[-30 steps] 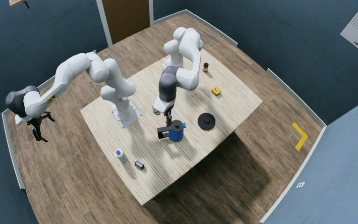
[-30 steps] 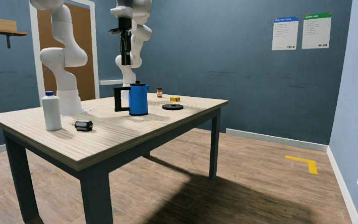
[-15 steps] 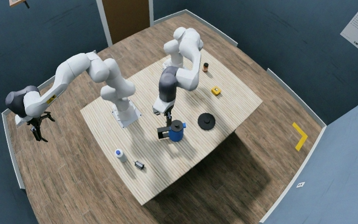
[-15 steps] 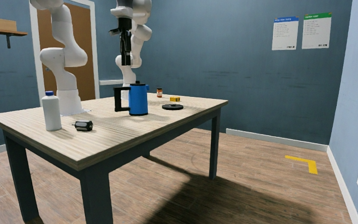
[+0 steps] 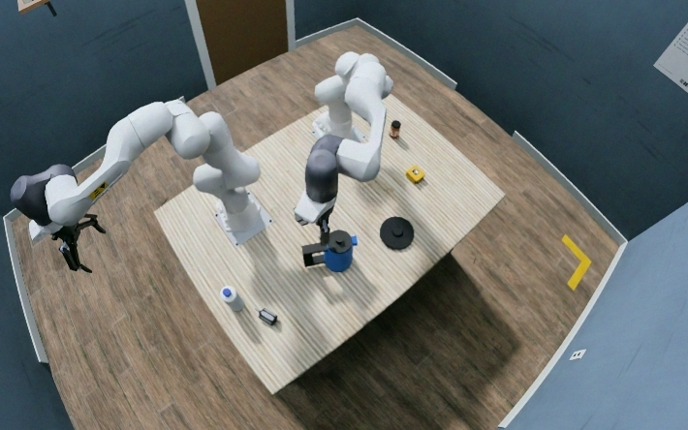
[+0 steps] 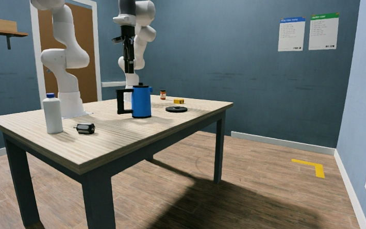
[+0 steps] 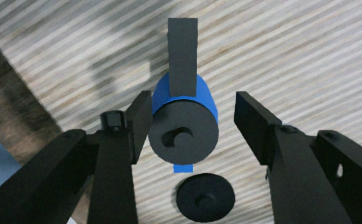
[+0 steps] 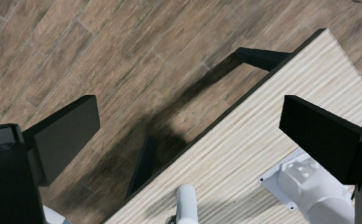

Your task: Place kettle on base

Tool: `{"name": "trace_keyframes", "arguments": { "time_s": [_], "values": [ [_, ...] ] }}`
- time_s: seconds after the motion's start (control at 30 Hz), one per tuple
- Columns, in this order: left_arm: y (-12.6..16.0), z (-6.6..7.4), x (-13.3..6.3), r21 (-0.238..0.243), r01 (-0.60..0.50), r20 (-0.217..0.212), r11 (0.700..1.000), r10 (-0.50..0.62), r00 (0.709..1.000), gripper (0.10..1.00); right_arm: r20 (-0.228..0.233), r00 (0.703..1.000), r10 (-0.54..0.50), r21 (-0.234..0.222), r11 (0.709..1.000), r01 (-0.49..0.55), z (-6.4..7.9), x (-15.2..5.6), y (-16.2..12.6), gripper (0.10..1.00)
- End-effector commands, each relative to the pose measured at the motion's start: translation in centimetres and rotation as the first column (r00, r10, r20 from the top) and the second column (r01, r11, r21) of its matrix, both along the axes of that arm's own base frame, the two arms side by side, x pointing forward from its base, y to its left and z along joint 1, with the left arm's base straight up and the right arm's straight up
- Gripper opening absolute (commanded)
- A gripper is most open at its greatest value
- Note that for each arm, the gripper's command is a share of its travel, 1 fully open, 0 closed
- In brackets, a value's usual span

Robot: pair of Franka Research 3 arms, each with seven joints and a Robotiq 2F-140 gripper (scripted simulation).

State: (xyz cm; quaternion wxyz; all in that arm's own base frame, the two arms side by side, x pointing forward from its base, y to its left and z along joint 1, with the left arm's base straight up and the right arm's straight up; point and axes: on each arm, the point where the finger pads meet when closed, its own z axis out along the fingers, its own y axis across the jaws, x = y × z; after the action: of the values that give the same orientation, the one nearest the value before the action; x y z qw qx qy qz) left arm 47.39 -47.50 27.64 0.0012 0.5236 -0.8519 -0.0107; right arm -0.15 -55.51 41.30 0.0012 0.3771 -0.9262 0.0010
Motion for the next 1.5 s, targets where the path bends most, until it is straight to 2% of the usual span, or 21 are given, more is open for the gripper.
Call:
{"name": "trace_keyframes", "arguments": {
  "time_s": [0.0, 0.33, 0.5, 0.73, 1.47],
  "values": [
    [-0.5, -0.6, 0.5, -0.017, -0.008, 0.013, 1.0, 0.008, 1.0, 0.522, 0.0, 1.0, 0.0, 0.0, 1.0, 0.0, 0.0, 0.0, 0.0, 1.0],
    [-0.5, -5.4, 0.5, -0.017, -0.008, 0.013, 1.0, 0.008, 1.0, 0.522, 0.0, 1.0, 0.0, 0.0, 1.0, 0.0, 0.0, 0.0, 0.0, 1.0],
    [-0.5, -7.0, 0.5, -0.017, -0.008, 0.013, 1.0, 0.008, 1.0, 0.522, 0.0, 1.0, 0.0, 0.0, 1.0, 0.0, 0.0, 0.0, 0.0, 1.0],
    [-0.5, -7.5, 0.5, -0.017, -0.008, 0.013, 1.0, 0.008, 1.0, 0.522, 0.0, 1.0, 0.0, 0.0, 1.0, 0.0, 0.0, 0.0, 0.0, 1.0],
    [-0.5, -7.5, 0.5, -0.017, -0.008, 0.013, 1.0, 0.008, 1.0, 0.522, 0.0, 1.0, 0.0, 0.0, 1.0, 0.0, 0.0, 0.0, 0.0, 1.0]
  ]
}}
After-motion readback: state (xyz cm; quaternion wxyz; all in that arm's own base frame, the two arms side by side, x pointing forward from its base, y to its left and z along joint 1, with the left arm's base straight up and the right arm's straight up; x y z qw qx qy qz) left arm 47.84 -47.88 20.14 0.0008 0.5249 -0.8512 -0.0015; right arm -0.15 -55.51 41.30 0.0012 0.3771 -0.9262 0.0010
